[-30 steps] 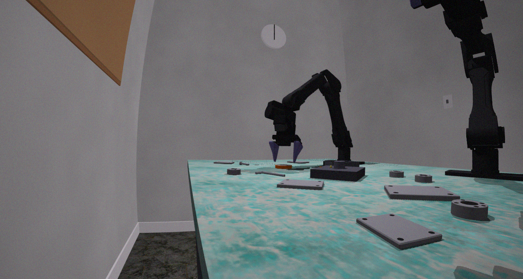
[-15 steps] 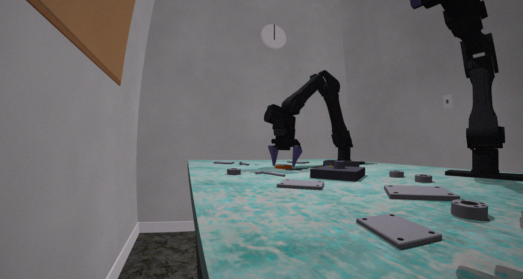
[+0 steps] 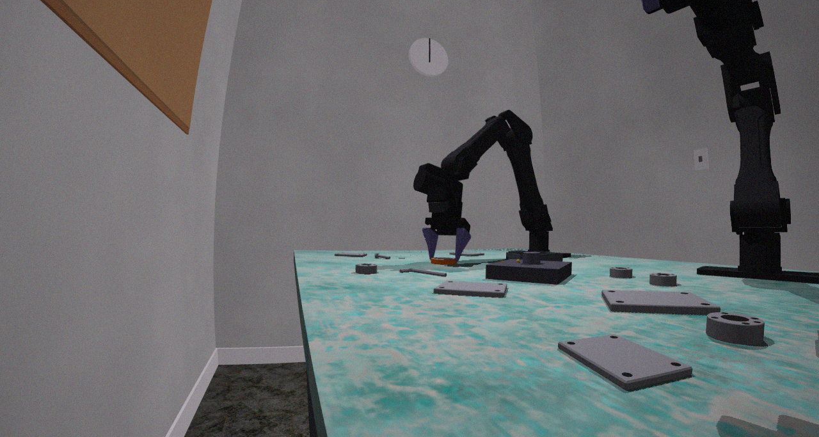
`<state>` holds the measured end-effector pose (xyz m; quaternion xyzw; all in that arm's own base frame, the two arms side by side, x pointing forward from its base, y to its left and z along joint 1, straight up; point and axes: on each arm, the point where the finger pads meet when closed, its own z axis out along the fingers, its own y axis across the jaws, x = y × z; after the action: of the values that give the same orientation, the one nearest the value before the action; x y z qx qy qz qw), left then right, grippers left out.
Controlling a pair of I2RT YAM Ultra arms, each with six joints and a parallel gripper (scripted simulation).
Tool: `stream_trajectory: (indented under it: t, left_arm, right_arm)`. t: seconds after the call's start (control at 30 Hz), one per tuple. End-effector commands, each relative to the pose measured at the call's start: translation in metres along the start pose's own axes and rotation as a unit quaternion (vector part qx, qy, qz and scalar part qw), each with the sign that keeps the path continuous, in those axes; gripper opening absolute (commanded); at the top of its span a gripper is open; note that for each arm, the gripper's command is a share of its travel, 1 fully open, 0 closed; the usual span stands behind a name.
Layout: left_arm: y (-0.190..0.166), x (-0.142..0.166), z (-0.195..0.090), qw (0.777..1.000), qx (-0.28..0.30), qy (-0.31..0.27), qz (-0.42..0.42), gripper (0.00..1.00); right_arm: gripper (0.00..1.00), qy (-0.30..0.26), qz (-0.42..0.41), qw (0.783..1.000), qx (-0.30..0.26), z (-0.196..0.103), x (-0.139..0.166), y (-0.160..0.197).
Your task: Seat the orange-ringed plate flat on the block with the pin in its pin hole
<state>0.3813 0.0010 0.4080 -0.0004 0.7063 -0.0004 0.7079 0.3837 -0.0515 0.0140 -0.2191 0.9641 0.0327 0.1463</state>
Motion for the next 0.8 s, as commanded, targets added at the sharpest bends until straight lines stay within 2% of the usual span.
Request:
stream_trajectory:
  t: [0.0, 0.2, 0.77]
  left_arm:
    - [0.0, -0.012, -0.006, 1.0, 0.0, -0.015, 0.002, 1.0]
    - [0.0, -0.012, -0.006, 1.0, 0.0, -0.015, 0.002, 1.0]
    - [0.0, -0.012, -0.006, 1.0, 0.0, -0.015, 0.002, 1.0]
  right_arm:
    - [0.0, -0.039, -0.009, 0.999, 0.025, -0.018, -0.025, -0.012]
    - [0.0, -0.021, -0.005, 1.0, 0.012, -0.027, -0.018, -0.005]
    - [0.0, -0.025, -0.005, 1.0, 0.016, -0.055, -0.025, -0.006]
